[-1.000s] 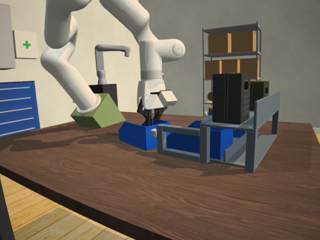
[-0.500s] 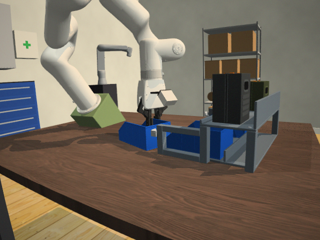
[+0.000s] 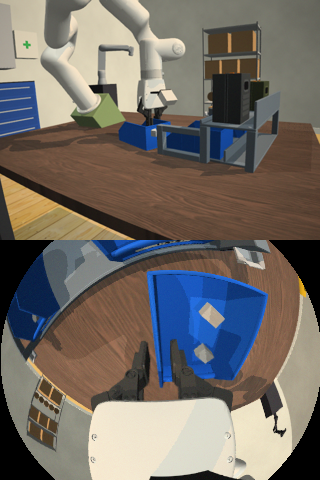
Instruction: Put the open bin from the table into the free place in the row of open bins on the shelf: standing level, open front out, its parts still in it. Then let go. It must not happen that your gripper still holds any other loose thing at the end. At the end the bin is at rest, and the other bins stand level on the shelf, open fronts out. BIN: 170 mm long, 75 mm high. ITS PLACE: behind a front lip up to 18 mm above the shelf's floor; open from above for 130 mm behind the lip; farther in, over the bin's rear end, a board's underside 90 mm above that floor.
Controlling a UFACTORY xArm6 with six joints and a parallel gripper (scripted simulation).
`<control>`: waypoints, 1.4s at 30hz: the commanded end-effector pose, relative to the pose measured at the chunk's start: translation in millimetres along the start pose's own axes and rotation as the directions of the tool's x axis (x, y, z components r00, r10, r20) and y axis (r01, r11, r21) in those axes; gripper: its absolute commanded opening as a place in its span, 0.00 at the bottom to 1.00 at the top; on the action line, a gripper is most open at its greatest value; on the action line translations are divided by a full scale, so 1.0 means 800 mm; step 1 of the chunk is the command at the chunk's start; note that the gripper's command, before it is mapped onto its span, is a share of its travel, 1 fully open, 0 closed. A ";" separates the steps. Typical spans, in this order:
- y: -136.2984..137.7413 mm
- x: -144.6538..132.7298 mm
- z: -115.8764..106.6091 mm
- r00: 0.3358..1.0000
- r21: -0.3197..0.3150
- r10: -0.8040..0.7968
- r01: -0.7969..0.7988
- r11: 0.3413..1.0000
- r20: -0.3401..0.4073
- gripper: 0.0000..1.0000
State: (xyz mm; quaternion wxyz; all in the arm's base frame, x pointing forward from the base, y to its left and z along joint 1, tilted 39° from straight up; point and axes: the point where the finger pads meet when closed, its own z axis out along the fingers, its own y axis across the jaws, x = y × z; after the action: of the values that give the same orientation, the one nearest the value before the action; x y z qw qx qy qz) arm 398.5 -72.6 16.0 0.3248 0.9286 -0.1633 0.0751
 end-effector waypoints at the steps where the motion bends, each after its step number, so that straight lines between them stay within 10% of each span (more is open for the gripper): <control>1: -0.001 0.001 -0.001 1.000 0.001 0.001 -0.001 1.000 -0.002 0.28; 9: -0.001 0.001 -0.001 1.000 0.001 0.001 -0.001 1.000 -0.002 0.28; 10: -0.001 0.001 -0.001 1.000 0.001 0.001 -0.001 1.000 -0.002 0.00; 42: 0.000 0.001 -0.001 1.000 0.001 0.001 -0.001 1.000 -0.002 0.00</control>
State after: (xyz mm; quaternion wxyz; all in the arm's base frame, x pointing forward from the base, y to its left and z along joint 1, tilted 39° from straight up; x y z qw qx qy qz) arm 398.5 -72.6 16.0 0.3248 0.9285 -0.1633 0.0750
